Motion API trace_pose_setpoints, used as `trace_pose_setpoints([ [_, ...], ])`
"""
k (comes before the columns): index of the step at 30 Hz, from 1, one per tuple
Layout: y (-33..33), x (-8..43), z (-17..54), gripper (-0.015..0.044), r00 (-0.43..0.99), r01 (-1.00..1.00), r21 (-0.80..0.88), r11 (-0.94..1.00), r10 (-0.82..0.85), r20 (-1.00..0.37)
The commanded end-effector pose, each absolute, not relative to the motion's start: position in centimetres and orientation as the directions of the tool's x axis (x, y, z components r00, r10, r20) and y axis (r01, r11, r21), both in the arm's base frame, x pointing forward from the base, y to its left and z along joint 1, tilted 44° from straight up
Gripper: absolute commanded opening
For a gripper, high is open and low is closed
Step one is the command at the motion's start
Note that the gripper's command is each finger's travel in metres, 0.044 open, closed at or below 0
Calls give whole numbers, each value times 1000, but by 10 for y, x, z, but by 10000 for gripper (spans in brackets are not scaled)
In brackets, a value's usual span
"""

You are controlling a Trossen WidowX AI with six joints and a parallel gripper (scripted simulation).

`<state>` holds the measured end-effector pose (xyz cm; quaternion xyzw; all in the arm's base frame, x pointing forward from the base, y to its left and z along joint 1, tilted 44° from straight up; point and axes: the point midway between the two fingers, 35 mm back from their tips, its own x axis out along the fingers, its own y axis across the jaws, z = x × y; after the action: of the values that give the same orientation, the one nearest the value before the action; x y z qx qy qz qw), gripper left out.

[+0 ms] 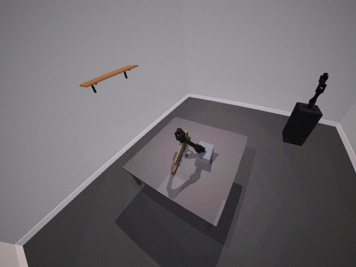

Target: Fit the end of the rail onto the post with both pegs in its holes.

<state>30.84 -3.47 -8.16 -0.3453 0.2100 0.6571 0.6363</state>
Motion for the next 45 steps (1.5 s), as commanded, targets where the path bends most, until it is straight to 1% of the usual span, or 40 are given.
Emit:
trace_pose_setpoints([
  [1,-39,311,-81,0,57,-980,-171,-98,687,-724],
  [45,-49,314,-90,0,57,-980,-171,-99,687,-725],
])
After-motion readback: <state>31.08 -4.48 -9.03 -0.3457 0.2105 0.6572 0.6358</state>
